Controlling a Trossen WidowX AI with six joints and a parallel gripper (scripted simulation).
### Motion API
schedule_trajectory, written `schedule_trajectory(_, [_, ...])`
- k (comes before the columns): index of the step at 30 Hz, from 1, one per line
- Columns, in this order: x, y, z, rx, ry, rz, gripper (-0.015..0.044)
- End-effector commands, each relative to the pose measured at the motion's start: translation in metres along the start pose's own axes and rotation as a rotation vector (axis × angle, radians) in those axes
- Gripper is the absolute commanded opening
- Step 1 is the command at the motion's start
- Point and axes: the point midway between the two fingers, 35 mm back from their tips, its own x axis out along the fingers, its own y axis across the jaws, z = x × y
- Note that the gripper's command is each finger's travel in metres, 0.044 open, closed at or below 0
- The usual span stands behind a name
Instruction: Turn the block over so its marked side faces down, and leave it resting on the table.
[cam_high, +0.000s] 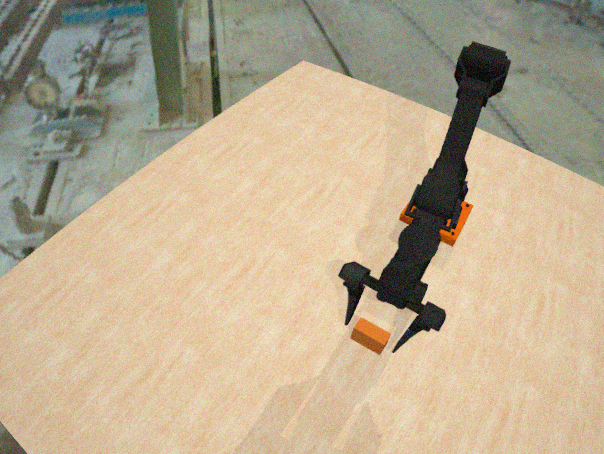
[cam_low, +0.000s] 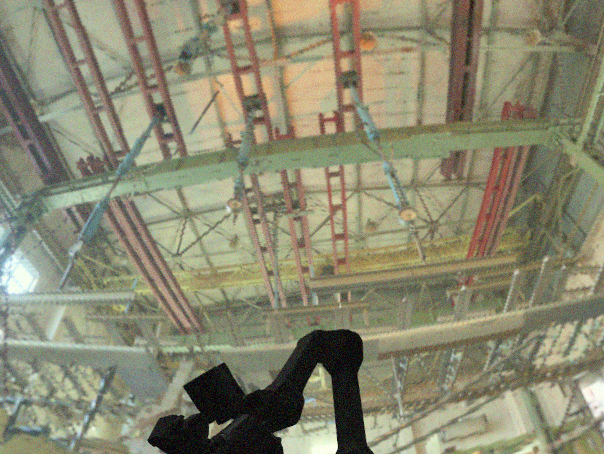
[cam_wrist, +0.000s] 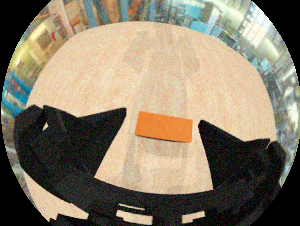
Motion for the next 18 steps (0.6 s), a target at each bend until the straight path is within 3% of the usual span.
schedule_trajectory(1, [-0.0613, -0.0030, 0.0158, 0.020, 0.163, 0.009, 0.0440])
schedule_trajectory(14, [-0.0613, -0.0030, 0.0158, 0.020, 0.163, 0.009, 0.0440])
schedule_trajectory(18, [-0.0587, -0.0028, 0.0253, 0.017, 0.244, 0.010, 0.0440])
